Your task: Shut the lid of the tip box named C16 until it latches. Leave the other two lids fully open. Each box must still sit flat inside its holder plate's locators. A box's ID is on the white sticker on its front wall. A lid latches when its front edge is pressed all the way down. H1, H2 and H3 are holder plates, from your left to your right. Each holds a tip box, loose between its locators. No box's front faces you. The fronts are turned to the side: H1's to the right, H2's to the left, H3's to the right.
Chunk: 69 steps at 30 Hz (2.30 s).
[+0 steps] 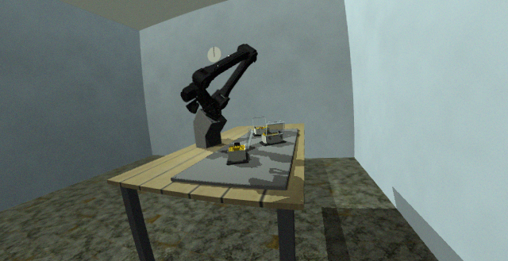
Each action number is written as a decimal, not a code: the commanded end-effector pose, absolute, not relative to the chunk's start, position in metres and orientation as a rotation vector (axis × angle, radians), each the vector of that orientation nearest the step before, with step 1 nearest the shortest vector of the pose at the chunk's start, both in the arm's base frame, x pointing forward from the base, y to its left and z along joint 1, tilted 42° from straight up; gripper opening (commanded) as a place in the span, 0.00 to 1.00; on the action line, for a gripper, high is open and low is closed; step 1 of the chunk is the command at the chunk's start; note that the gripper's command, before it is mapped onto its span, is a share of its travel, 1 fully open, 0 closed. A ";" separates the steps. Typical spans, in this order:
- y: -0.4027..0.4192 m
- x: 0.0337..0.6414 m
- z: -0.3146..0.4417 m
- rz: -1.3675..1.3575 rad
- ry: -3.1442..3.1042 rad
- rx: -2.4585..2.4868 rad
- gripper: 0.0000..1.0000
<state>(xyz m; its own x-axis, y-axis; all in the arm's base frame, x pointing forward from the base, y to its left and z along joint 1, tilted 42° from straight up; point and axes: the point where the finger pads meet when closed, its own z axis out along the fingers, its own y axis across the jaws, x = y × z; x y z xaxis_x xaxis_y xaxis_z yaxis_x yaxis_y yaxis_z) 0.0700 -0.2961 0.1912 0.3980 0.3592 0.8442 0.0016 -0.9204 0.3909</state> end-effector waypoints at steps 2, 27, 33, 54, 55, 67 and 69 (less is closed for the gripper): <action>-0.310 0.064 0.203 1.500 0.346 2.316 1.00; -0.310 0.064 0.203 1.501 0.345 2.317 0.00; -0.310 0.064 0.203 1.501 0.345 2.317 0.00; -0.310 0.064 0.203 1.501 0.345 2.317 0.00; -0.310 0.064 0.203 1.501 0.345 2.317 0.00; -0.310 0.064 0.203 1.501 0.345 2.317 0.00; -0.310 0.064 0.203 1.501 0.345 2.317 0.00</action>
